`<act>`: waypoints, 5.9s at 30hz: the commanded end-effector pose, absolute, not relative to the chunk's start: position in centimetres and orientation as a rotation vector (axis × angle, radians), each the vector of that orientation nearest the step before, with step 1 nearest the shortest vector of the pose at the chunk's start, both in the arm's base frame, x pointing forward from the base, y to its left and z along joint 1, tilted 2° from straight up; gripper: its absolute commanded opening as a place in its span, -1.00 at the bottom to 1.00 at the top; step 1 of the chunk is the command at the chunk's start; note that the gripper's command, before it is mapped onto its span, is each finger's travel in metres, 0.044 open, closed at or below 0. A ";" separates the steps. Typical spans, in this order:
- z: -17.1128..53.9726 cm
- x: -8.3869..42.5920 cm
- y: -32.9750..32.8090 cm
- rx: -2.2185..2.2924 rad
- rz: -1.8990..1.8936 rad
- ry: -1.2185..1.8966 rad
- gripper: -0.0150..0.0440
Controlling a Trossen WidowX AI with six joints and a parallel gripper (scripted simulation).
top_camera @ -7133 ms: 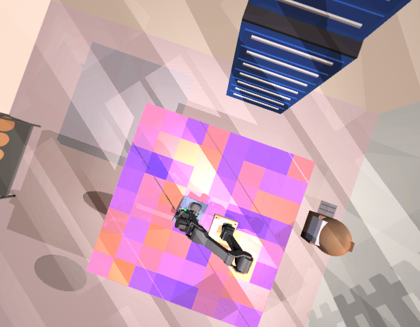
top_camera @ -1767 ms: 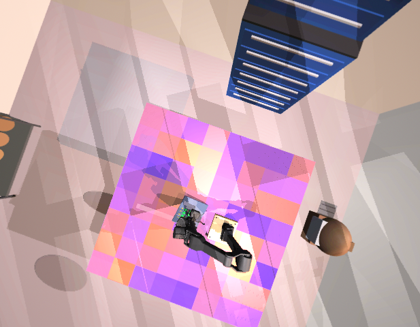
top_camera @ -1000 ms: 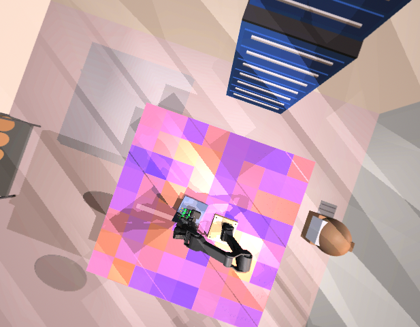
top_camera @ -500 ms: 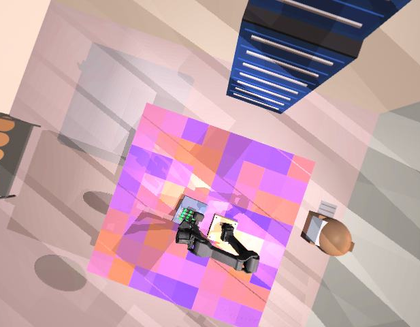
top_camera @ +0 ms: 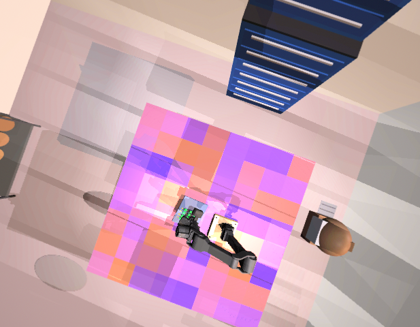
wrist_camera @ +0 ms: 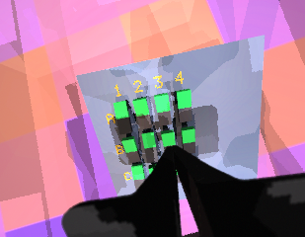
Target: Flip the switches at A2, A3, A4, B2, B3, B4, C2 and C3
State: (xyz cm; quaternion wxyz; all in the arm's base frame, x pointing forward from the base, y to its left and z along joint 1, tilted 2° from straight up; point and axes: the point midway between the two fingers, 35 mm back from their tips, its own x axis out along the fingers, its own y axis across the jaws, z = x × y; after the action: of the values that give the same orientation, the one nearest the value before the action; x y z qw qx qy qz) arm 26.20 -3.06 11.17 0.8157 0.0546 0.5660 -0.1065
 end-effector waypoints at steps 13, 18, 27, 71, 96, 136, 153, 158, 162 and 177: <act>9.2 26.8 -3.2 0.115 -0.220 1.218 -0.49; 8.6 27.0 -3.3 0.115 -0.220 1.218 -0.49; 8.6 27.0 -3.3 0.115 -0.220 1.218 -0.49; 8.3 27.1 -3.3 0.115 -0.220 1.218 -0.49; 8.0 27.2 -3.3 0.115 -0.220 1.218 -0.49; 10.1 25.9 -5.3 0.113 -0.221 1.218 -0.49; 8.7 26.5 -5.4 0.113 -0.222 1.218 -0.49; 8.7 26.5 -5.4 0.113 -0.222 1.218 -0.49; 8.7 26.5 -5.4 0.113 -0.222 1.218 -0.49; 8.7 26.5 -5.4 0.113 -0.222 1.218 -0.49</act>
State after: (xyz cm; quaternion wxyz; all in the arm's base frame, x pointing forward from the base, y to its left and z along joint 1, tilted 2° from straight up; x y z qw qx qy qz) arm 26.45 -5.51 8.77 0.8131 0.0529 0.5697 -0.1071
